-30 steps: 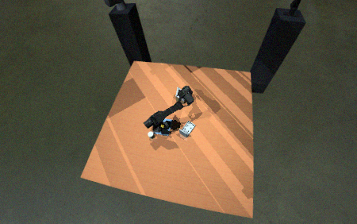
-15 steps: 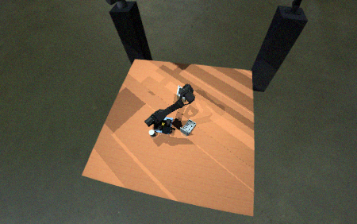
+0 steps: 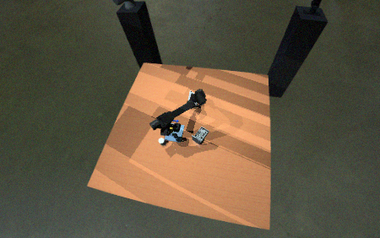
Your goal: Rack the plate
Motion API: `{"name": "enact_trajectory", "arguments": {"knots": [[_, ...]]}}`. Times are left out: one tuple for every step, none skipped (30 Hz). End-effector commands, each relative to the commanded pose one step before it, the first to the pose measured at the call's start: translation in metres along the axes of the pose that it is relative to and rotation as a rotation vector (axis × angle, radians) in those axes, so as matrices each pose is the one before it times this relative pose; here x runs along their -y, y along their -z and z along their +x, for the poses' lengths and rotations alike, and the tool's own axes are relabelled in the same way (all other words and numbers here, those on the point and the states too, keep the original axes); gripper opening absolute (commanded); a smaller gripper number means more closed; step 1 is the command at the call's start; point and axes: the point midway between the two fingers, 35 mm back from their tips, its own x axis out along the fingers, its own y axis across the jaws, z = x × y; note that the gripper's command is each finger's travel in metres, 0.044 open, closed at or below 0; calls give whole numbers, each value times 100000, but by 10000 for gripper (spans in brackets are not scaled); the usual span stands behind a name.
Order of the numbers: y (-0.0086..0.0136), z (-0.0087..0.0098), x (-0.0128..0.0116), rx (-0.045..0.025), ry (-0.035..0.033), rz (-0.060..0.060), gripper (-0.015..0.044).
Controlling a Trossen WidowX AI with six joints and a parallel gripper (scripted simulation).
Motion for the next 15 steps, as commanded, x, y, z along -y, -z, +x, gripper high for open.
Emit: {"name": "enact_trajectory", "arguments": {"knots": [[-6, -2894, 135, 828, 908, -287, 0], [-30, -384, 13, -51, -38, -85, 0], [-24, -385, 10, -53, -43, -86, 0], [-18, -385, 7, -55, -48, -88, 0], [-12, -385, 4, -56, -52, -89, 0], [-7, -385, 1, -59, -59, -92, 0], [-1, -385, -3, -60, -62, -93, 0], [6, -382, -6, -68, -74, -98, 0], [12, -379, -10, -75, -86, -104, 0], [17, -380, -13, -75, -90, -105, 0], [22, -380, -17, -75, -94, -106, 0], [-51, -241, -58, -45, -66, -71, 0], [-36, -175, -43, -33, -48, -52, 0], [-21, -105, -26, -20, -29, -31, 0], [-7, -35, -9, -7, -10, -10, 0]]}}
